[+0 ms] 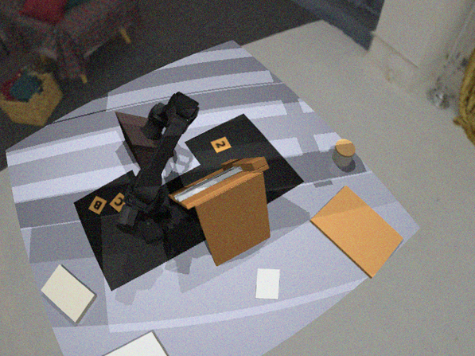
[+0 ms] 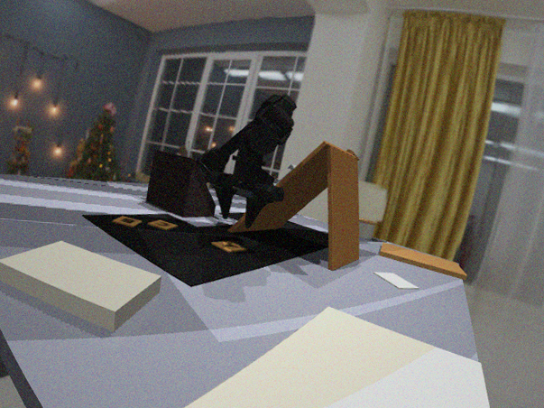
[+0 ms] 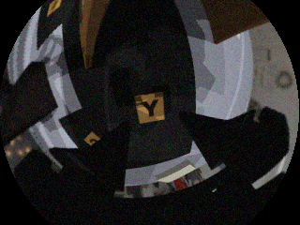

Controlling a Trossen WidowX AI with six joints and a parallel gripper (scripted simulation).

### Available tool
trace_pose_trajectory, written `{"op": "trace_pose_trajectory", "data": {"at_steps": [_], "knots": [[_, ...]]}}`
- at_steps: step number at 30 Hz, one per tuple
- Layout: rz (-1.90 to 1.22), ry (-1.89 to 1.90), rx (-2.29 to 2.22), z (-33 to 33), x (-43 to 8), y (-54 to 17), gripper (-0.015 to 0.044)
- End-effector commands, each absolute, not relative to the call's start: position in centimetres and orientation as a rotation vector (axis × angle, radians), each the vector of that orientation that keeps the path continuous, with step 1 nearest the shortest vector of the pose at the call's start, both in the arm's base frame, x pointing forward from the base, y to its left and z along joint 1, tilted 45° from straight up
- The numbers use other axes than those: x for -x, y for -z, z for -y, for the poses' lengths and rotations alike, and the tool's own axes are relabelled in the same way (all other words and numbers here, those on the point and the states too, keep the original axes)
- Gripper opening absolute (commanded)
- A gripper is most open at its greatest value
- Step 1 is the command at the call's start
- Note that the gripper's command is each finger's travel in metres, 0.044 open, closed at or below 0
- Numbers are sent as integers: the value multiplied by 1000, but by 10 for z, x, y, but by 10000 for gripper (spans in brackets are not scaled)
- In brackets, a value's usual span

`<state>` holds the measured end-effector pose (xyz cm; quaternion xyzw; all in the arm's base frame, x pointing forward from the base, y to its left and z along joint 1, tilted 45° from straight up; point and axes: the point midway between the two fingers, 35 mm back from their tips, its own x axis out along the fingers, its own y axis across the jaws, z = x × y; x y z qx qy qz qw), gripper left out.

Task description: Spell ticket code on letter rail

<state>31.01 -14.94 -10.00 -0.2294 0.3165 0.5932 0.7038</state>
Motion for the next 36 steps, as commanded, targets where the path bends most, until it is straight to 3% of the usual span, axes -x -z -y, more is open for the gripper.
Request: {"op": "trace_pose_trajectory", "data": {"at_steps": [1,36], "knots": [[-709,-1326,508,145,-310,109,340],[-708,-1326,508,128,-313,131,340]]}}
